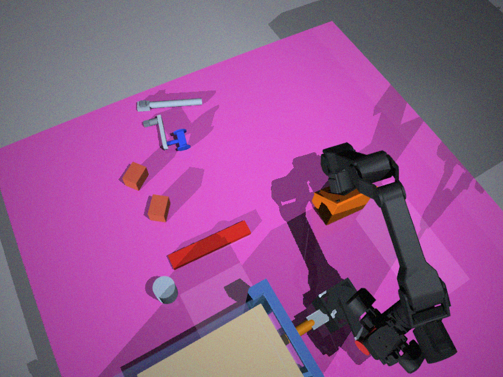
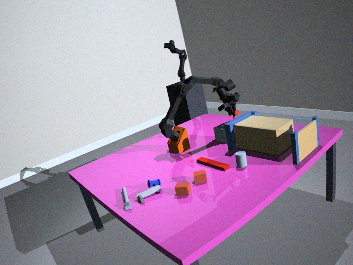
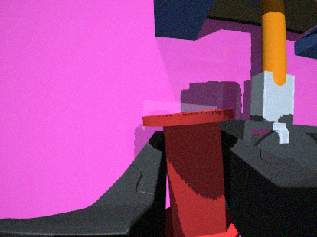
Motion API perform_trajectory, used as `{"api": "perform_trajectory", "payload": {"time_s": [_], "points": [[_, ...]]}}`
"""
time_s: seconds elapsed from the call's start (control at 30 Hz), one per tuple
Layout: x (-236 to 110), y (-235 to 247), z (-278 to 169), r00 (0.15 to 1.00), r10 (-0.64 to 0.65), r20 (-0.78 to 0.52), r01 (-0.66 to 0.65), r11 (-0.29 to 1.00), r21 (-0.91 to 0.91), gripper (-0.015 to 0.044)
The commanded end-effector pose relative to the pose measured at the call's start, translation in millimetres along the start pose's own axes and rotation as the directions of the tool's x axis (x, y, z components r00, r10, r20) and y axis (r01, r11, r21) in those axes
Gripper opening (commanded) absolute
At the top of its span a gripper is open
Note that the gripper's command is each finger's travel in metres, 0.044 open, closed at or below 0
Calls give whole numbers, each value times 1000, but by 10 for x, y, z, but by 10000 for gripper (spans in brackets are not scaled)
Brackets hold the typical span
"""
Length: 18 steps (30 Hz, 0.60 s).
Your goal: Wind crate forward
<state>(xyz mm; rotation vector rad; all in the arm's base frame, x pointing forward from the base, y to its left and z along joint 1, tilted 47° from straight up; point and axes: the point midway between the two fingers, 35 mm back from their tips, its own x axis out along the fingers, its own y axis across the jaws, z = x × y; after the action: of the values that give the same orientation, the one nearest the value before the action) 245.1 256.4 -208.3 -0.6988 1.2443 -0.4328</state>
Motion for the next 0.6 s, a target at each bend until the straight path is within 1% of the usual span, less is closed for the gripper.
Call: {"api": "perform_trajectory", "payload": {"time_s": [0.0, 0.57], "points": [[-51, 52, -178, 1000, 9, -26, -10, 1000, -24, 0], [-144, 68, -366, 1000, 10, -27, -10, 1000, -25, 0]]}}
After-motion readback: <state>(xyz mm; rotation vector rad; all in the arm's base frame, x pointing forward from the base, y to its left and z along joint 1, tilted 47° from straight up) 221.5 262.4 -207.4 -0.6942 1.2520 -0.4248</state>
